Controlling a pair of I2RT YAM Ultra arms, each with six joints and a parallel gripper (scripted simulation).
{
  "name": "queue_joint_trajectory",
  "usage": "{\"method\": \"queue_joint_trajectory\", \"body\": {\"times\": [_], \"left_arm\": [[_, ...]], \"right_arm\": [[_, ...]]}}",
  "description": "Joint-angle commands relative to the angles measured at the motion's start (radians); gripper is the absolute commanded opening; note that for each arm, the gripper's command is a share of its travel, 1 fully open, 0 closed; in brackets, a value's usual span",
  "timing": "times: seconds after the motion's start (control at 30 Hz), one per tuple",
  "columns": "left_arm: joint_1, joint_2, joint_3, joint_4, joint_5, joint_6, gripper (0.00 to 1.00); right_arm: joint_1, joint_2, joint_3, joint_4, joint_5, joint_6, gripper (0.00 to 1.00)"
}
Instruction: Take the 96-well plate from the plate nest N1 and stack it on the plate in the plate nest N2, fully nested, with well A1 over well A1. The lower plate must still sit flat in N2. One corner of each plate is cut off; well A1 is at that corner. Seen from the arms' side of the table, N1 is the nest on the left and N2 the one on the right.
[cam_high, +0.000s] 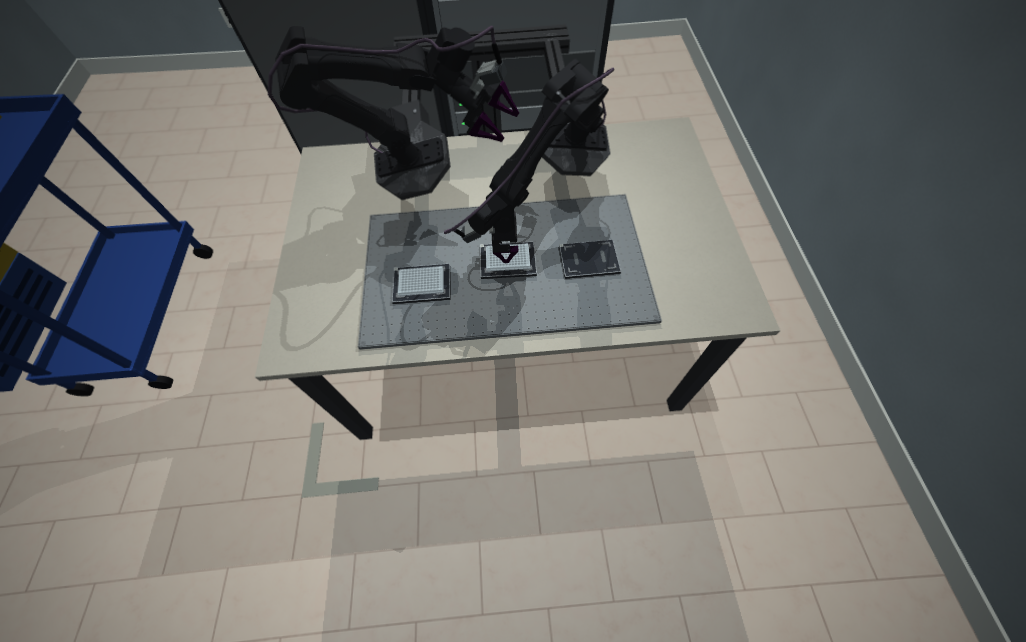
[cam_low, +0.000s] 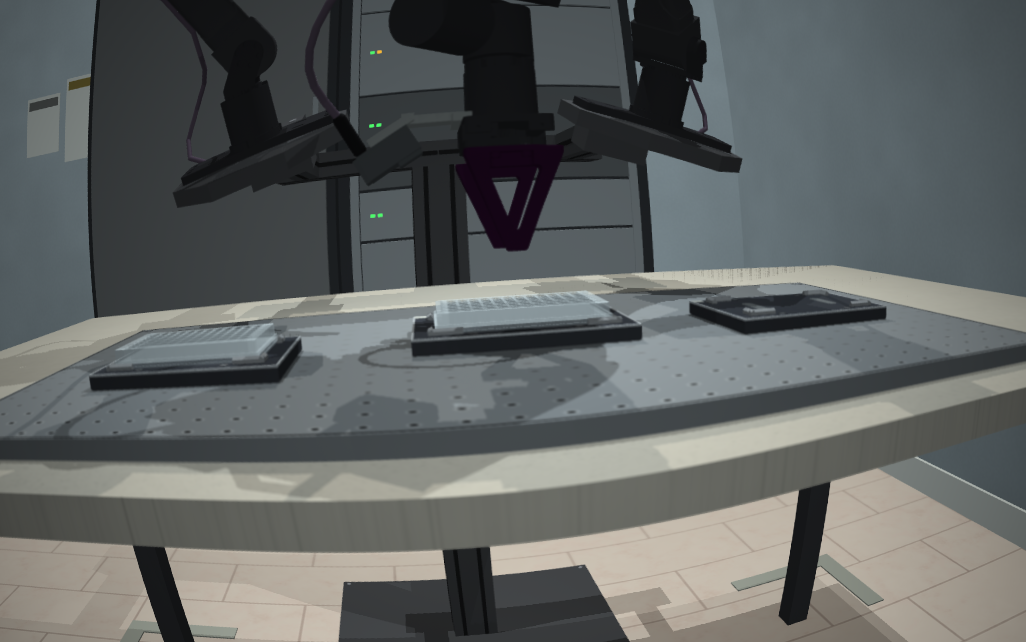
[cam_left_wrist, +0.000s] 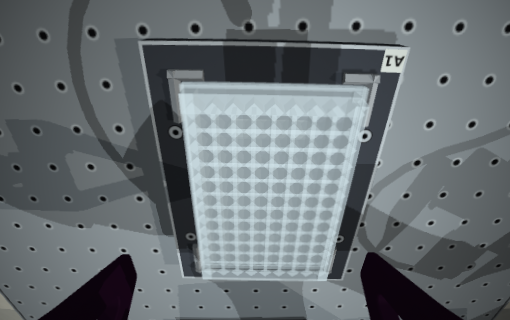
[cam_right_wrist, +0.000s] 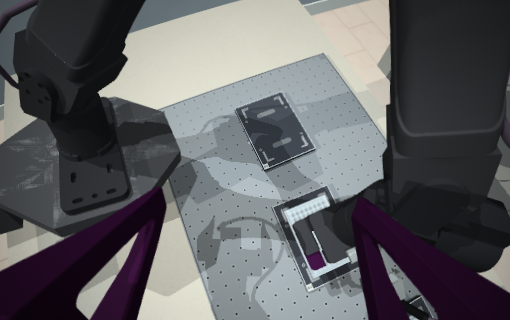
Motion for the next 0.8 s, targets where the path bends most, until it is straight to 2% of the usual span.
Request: {"method": "queue_joint_trajectory", "body": {"times": [0.0, 0.13, 0.47, 0.6, 0.77], "left_arm": [[-0.051, -0.106, 0.042, -0.116, -0.002, -0.045, 1.00], [-0.067, -0.146, 0.047, -0.210, 0.010, -0.073, 1.00], [-0.061, -0.142, 0.032, -0.185, 0.016, -0.079, 1.00], [-0.029, -0.192, -0.030, -0.083, 0.016, -0.102, 1.00], [0.068, -0.359, -0.200, 0.064, 0.025, -0.140, 1.00]], "right_arm": [[0.004, -0.015, -0.002, 0.005, 0.002, 0.002, 1.00], [0.004, -0.015, -0.002, 0.005, 0.002, 0.002, 1.00], [0.004, -0.015, -0.002, 0.005, 0.002, 0.002, 1.00], [0.004, -0.015, -0.002, 0.005, 0.002, 0.002, 1.00], [0.004, -0.015, -0.002, 0.005, 0.002, 0.002, 1.00]]}}
